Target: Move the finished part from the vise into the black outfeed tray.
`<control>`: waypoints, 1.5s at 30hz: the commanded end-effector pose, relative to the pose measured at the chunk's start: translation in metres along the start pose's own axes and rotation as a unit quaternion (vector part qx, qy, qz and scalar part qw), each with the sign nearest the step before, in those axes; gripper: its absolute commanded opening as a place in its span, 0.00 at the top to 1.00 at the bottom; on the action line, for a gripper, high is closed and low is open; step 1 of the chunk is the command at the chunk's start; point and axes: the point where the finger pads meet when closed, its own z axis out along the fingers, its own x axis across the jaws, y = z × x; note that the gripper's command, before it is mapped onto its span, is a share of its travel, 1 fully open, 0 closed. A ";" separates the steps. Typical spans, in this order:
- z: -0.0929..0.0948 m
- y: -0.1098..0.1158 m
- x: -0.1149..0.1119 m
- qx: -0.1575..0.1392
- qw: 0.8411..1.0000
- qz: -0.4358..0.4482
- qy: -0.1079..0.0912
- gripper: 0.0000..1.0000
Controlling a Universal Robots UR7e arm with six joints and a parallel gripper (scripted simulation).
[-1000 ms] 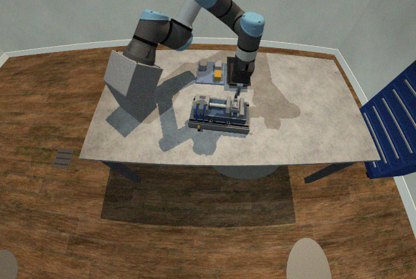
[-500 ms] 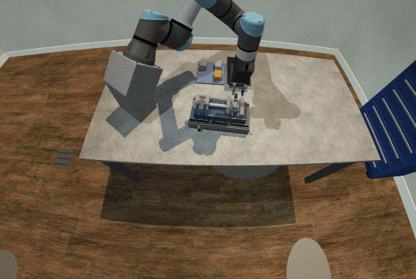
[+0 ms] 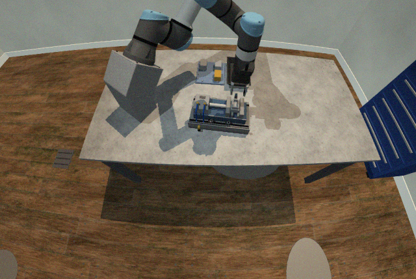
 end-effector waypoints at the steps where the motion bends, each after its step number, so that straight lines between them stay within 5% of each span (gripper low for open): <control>1: 0.000 0.000 0.000 0.000 1.000 0.000 0.000 0.00; 21: 0.004 0.000 0.000 0.001 1.000 0.000 0.000 0.00; 45: 0.040 -0.001 0.000 0.001 1.000 0.000 0.000 0.00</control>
